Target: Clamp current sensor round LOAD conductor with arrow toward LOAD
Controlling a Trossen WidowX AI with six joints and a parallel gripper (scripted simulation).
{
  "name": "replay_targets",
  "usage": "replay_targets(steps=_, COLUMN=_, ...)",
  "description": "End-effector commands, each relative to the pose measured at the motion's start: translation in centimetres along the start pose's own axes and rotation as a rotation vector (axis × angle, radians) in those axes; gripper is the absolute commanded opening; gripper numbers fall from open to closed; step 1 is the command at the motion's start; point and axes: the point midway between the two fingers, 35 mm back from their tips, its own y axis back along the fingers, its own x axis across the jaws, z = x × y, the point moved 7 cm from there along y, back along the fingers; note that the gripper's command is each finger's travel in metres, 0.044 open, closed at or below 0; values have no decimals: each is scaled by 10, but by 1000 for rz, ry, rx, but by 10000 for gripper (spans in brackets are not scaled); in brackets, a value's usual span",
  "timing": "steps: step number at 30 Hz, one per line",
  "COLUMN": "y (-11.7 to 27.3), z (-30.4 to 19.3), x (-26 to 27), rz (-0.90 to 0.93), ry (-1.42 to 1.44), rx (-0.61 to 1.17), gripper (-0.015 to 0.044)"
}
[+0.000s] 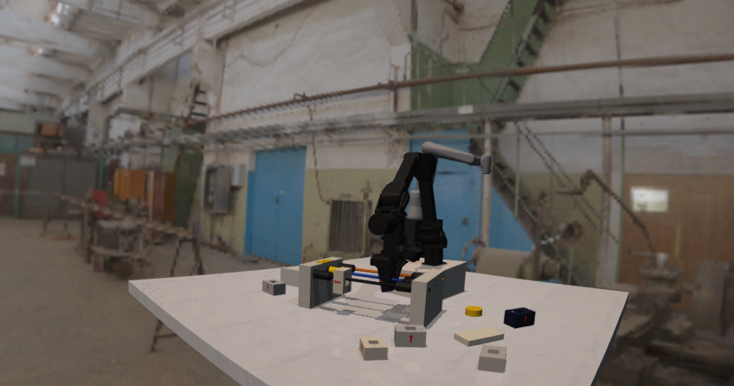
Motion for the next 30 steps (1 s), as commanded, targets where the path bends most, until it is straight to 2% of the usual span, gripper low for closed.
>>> replay_targets(steps=1, y=0, z=0, x=0, rz=-2, ry=-1, rx=-2, gripper=0)
replay_targets(steps=18, y=1, z=-1, x=-1, rz=3, ry=-1, rx=-1, gripper=440)
replay_targets(steps=28, y=0, z=0, x=0, rz=-1, ry=-1, rx=0, gripper=177)
replay_targets(steps=30, y=0, z=0, x=0, rz=-1, ry=-1, rx=0, gripper=154)
